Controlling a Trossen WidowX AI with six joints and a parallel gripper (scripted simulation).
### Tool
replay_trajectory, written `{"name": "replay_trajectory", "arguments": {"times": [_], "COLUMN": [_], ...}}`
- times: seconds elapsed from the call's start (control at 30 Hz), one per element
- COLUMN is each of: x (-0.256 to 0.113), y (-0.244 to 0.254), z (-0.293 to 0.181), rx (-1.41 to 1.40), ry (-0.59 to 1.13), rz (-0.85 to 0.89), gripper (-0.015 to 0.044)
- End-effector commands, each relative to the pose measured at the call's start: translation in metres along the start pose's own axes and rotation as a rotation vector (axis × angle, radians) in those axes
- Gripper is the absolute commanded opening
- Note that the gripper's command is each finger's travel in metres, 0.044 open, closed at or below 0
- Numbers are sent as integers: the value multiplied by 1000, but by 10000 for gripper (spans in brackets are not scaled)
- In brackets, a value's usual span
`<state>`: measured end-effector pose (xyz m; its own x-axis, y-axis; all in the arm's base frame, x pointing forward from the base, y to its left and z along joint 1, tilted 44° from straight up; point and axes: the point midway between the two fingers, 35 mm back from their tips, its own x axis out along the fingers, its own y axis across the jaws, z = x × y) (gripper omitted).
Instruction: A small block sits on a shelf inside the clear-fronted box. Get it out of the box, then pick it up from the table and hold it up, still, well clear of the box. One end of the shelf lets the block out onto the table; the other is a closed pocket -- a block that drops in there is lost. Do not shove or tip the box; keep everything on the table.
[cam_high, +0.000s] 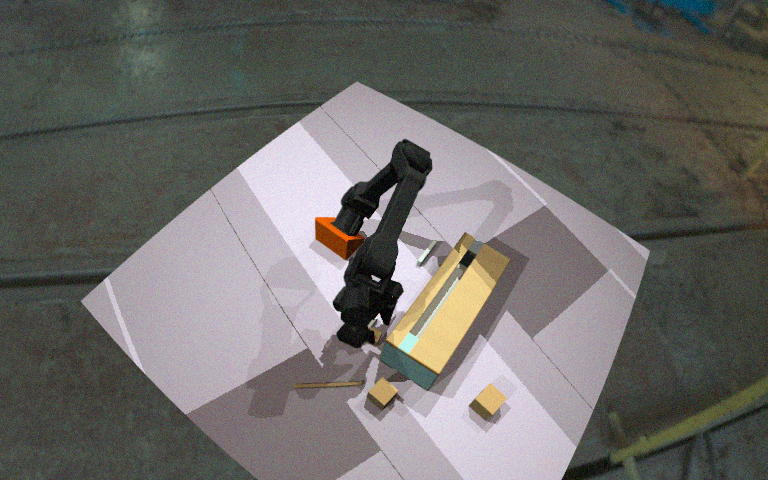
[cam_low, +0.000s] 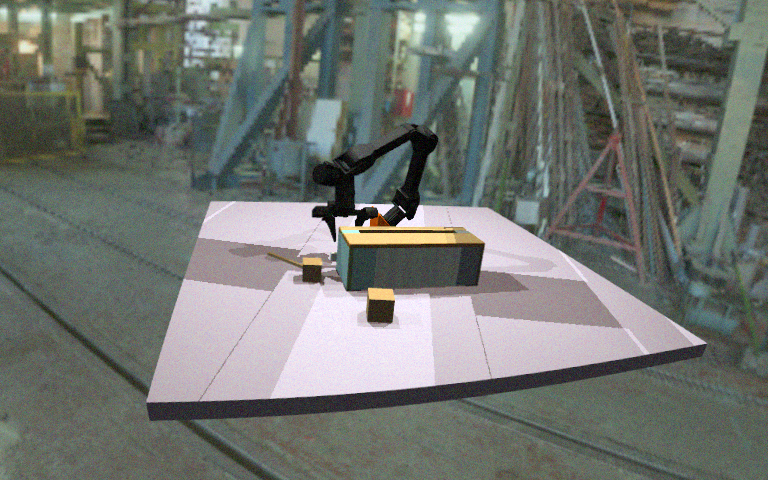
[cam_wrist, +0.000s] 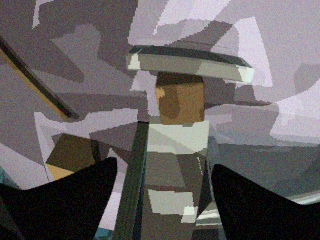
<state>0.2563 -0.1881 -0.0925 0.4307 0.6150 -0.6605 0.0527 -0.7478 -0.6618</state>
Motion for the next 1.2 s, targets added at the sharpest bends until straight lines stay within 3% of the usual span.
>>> {"name": "replay_trajectory", "arguments": {"times": [0.0, 1.17], "x": [9, 57], "y": [-3, -8], "z": [6, 28], "rx": [10, 10], "ry": [-4, -3], "rz": [-10, -12], "gripper": [285, 285]}}
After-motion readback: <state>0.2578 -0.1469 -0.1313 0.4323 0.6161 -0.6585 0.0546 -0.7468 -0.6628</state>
